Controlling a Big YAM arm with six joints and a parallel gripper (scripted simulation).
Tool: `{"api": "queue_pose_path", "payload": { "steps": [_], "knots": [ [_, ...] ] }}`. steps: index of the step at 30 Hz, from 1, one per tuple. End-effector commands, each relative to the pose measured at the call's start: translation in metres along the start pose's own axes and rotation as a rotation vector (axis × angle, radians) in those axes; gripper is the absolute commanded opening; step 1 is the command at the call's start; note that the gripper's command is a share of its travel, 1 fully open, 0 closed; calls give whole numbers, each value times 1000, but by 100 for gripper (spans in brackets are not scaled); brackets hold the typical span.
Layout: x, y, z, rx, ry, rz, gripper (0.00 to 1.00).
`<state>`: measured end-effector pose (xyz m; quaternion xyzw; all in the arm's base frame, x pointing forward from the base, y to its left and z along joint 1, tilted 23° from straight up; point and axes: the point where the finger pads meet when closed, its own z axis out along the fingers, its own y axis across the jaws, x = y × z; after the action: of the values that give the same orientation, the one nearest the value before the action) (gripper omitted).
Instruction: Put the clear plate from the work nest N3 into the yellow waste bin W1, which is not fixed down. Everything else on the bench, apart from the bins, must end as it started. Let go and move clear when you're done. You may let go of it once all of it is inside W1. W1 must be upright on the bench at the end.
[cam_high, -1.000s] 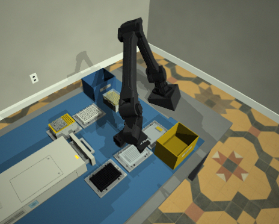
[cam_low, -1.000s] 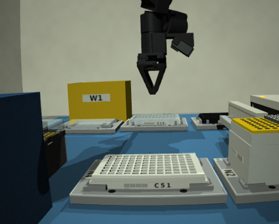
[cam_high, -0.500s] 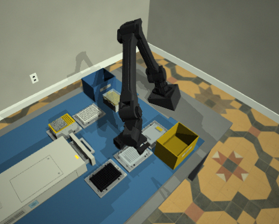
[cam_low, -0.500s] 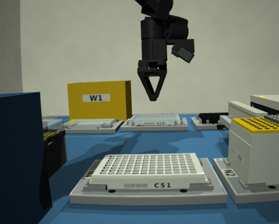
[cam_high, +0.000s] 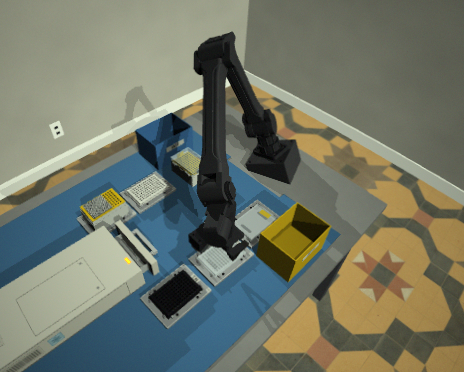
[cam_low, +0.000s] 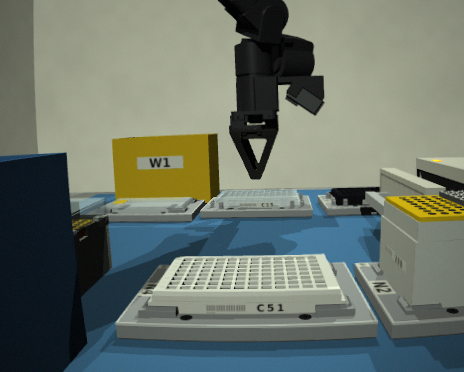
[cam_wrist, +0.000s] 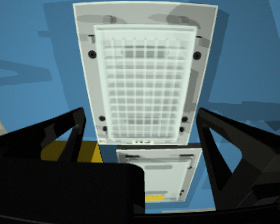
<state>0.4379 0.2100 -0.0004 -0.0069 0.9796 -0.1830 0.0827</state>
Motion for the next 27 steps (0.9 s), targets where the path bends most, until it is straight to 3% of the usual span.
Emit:
{"api": "queue_pose_path", "payload": {
  "steps": [1, 9, 10, 12, 15, 20, 27],
  "knots": [
    [-2, -6, 16, 9, 9, 3, 100],
    [-2, -6, 23, 9, 9, 3, 100],
    [-14, -7, 8, -12, -26, 21, 100],
    [-3, -7, 24, 5, 3, 6, 100],
    [-2, -6, 32, 9, 10, 3, 100],
    [-8, -7, 21, -3, -9, 16, 100],
    [-8, -8, 21, -2, -8, 15, 100]
  ]
}}
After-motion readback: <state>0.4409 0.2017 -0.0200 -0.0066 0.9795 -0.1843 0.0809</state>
